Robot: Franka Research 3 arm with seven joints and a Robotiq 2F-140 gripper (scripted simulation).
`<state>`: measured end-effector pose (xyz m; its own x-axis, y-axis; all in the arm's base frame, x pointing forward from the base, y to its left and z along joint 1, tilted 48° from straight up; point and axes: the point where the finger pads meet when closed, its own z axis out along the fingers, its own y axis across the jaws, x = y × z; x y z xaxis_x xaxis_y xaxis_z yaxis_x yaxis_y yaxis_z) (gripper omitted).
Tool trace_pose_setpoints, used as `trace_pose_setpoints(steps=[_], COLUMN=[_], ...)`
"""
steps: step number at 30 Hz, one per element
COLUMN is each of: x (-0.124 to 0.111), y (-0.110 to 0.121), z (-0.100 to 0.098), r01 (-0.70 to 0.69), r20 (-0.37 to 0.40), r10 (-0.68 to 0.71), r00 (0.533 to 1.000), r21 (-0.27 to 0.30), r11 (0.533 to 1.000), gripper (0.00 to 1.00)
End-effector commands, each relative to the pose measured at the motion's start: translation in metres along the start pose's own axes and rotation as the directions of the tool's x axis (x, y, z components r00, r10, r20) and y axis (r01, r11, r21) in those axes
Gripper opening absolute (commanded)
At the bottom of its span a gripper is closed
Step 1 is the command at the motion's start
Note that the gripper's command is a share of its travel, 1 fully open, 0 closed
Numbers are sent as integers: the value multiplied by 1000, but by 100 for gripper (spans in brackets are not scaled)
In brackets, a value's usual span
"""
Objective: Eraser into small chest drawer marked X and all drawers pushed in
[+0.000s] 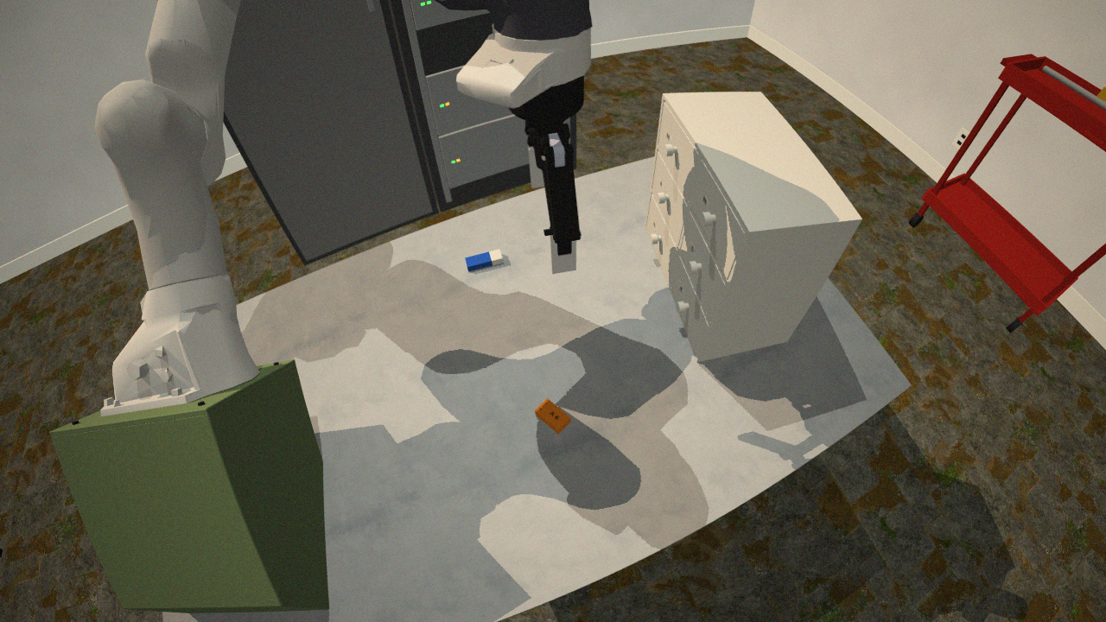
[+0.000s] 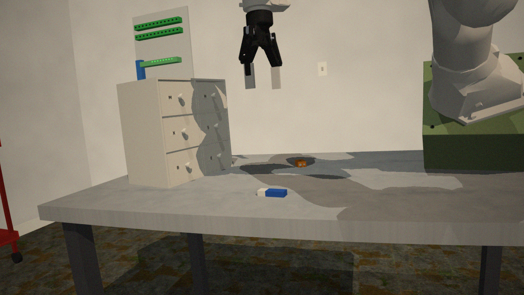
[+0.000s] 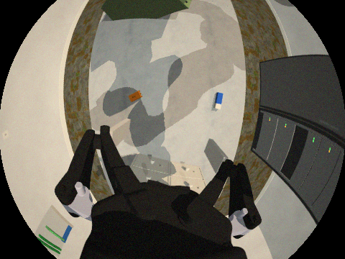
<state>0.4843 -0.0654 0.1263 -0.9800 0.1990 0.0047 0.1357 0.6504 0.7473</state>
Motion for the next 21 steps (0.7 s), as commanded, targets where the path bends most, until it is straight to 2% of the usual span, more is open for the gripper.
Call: trace_pose_setpoints(steps=[1,21], x=[0,1], y=[1,6], z=[0,0], r01=[15,115], r20=[0,0], r10=[-15,-115], r00=[1000,993], r21=[0,0], r11=[1000,993], gripper=[100,100])
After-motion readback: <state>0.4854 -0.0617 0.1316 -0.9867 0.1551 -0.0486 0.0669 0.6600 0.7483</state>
